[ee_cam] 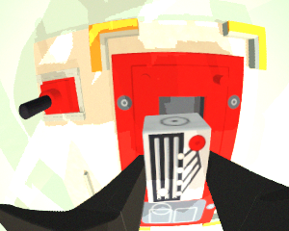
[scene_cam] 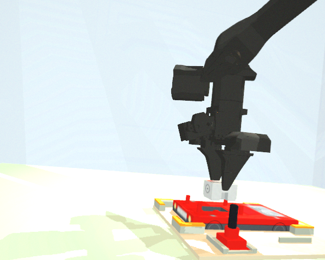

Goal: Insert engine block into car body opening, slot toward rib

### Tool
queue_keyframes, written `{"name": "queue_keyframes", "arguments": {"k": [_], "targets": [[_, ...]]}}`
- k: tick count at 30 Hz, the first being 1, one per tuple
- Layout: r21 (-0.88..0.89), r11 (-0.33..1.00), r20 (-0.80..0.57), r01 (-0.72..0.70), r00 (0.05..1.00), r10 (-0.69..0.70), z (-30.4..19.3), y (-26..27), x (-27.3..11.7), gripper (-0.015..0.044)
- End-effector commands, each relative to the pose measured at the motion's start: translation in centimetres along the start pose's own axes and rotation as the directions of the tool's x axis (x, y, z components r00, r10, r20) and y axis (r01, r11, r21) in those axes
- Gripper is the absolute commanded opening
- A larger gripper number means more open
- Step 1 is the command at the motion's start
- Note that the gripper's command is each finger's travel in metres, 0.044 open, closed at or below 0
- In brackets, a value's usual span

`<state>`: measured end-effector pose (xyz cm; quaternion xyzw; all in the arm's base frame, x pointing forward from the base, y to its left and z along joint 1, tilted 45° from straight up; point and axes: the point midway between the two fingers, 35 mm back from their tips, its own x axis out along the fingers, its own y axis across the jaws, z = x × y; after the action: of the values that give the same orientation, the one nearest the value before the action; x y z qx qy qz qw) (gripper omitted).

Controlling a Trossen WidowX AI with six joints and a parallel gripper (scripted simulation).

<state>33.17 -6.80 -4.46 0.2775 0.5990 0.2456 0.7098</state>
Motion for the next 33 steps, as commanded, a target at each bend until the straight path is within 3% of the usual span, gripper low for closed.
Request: {"name": "queue_keyframes", "arguments": {"k": [1, 7, 33], "targets": [[0.040, 0.999, 0.012, 0.005, 1.000, -0.005, 0.32, -0.84, 0.04, 0.0000], [0.063, 0.998, 0.012, 0.005, 1.000, -0.006, 0.39, -0.88, 0.00, 0.0158], [0.041, 0.999, 0.012, 0.005, 1.000, -0.006, 0.37, -0.90, 0.03, 0.0159]]}}
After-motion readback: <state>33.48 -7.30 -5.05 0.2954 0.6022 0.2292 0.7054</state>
